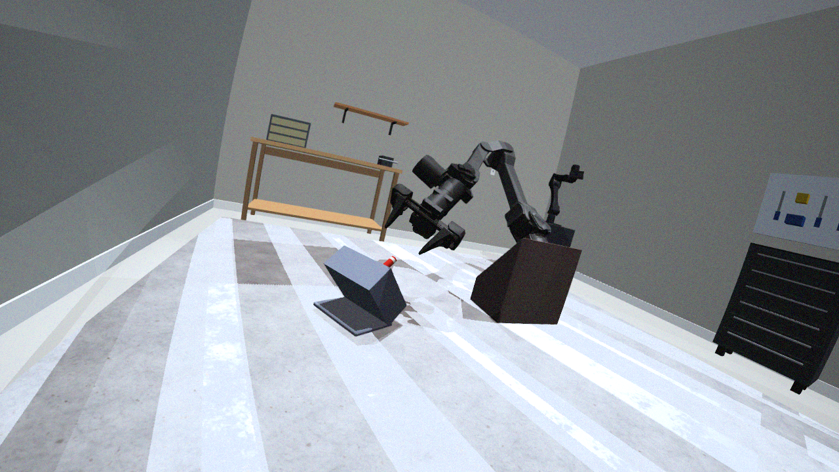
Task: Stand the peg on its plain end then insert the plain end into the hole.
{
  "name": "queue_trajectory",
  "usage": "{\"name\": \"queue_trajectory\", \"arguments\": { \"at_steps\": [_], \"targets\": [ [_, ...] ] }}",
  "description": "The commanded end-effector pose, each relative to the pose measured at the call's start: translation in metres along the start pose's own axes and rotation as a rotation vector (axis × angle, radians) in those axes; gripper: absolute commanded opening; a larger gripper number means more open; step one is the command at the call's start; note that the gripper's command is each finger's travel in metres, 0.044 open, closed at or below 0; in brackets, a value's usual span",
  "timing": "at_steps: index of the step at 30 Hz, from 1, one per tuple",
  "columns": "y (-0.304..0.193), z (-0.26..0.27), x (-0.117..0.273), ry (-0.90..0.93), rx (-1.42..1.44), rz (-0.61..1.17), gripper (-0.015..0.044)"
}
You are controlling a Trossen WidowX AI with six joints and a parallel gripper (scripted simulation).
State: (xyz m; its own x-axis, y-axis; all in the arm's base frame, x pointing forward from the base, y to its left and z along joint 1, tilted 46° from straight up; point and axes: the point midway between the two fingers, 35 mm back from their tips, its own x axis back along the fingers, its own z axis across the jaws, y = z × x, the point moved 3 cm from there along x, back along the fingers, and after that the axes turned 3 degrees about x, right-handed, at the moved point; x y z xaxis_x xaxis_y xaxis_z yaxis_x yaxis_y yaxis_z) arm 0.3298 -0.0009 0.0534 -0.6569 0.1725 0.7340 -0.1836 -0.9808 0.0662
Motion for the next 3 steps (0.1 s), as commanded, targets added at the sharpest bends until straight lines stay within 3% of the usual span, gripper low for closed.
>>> {"name": "queue_trajectory", "arguments": {
  "at_steps": [1, 3],
  "targets": [
    [0.0004, -0.0003, 0.0052, 0.000, -0.004, -0.003, 0.0440],
    [0.0002, -0.0002, 0.0072, 0.000, -0.004, -0.003, 0.0440]
  ]
}}
